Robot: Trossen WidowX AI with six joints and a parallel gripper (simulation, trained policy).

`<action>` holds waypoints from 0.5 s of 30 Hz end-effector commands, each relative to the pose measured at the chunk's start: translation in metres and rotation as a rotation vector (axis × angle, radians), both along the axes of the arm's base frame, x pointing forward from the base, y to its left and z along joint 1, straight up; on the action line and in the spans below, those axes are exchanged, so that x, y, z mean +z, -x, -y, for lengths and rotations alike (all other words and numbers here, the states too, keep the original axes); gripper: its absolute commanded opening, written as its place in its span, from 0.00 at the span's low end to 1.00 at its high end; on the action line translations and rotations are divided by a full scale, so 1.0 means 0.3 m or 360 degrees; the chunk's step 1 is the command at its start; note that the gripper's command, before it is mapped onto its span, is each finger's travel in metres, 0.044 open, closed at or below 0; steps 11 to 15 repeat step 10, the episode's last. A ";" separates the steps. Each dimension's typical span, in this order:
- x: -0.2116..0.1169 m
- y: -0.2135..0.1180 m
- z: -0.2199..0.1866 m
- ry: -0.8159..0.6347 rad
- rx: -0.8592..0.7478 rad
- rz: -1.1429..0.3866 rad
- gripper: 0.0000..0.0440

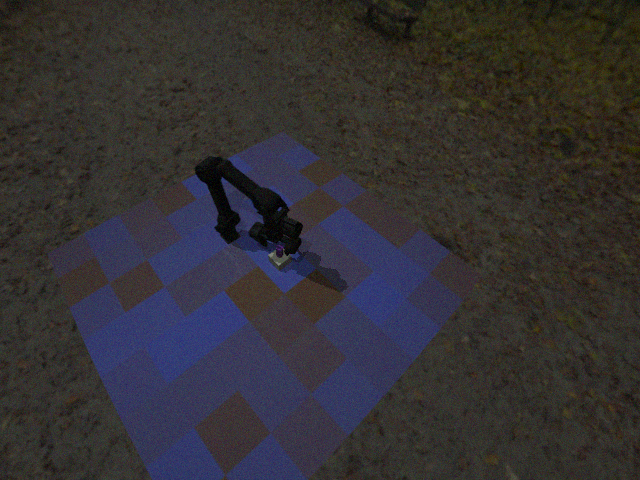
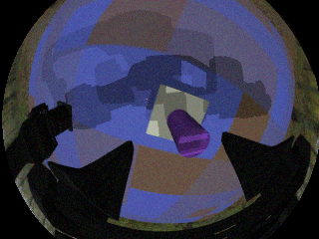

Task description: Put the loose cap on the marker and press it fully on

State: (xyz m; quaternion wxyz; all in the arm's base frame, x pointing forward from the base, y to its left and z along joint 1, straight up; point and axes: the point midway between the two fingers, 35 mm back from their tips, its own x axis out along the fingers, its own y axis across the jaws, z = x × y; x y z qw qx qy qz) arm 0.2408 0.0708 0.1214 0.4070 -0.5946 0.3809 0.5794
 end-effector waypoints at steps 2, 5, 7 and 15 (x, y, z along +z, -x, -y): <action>0.039 0.000 -0.002 -0.0019 0.0029 0.0041 1.00; 0.058 0.000 -0.003 -0.0030 0.0032 0.0064 1.00; 0.070 0.001 -0.003 -0.0037 0.0031 0.0077 1.00; 0.086 0.004 -0.003 -0.0046 0.0027 0.0095 1.00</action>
